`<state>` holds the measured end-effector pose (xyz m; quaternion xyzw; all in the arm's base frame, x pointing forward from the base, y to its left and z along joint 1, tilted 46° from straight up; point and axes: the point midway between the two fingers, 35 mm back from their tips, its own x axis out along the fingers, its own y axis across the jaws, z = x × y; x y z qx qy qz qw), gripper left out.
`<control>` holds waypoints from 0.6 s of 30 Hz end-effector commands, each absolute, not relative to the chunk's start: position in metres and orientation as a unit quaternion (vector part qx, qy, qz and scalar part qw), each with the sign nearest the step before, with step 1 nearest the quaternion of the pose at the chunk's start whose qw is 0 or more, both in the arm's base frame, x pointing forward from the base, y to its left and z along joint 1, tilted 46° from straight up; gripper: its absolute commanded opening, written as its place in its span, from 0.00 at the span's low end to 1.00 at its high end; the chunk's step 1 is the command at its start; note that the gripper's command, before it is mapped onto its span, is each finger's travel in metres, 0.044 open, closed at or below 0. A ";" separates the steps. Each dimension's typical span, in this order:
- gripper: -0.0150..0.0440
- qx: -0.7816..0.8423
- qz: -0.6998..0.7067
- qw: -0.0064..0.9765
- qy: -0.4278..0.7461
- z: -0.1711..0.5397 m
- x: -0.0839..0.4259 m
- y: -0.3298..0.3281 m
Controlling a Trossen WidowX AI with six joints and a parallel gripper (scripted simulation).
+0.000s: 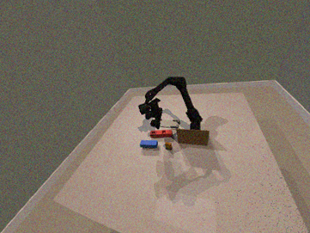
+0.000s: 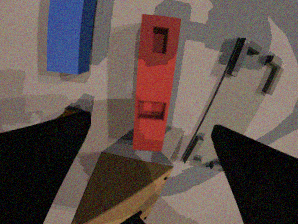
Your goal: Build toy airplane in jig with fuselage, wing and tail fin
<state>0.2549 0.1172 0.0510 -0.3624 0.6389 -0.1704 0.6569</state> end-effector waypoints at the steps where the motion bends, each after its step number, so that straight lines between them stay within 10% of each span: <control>1: 1.00 -0.375 -0.167 0.651 0.638 0.052 0.256 0.116; 18: 1.00 -0.375 -0.168 0.652 0.638 0.003 0.265 0.068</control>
